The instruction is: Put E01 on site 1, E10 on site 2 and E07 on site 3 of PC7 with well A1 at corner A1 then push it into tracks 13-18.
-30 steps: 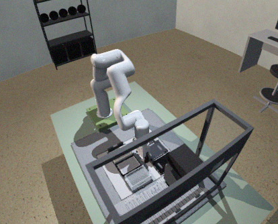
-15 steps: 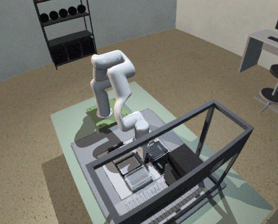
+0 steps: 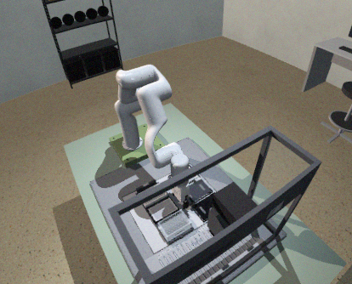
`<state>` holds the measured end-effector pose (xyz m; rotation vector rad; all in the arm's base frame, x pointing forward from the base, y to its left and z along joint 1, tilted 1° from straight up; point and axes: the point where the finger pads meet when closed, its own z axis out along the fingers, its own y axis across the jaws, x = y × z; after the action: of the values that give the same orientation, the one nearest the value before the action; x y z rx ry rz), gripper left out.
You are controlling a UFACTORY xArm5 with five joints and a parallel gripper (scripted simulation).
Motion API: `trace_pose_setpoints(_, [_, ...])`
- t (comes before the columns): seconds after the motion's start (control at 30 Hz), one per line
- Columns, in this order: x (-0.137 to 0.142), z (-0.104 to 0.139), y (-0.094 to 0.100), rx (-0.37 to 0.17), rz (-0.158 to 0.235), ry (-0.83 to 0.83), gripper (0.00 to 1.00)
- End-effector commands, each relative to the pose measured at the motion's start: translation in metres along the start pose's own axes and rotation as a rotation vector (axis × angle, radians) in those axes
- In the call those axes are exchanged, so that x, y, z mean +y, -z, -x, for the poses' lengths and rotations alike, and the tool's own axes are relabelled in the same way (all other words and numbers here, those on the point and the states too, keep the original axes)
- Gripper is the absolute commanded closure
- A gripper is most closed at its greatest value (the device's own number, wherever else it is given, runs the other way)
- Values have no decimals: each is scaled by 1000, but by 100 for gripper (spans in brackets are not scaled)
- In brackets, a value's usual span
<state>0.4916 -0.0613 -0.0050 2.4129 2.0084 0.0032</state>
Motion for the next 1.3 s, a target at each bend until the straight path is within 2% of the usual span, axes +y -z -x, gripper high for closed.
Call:
trace_pose_setpoints(0.0, [1,0,-1,20,3,0,0])
trace_pose_setpoints(1.27, [1,12,-1,20,3,0,0])
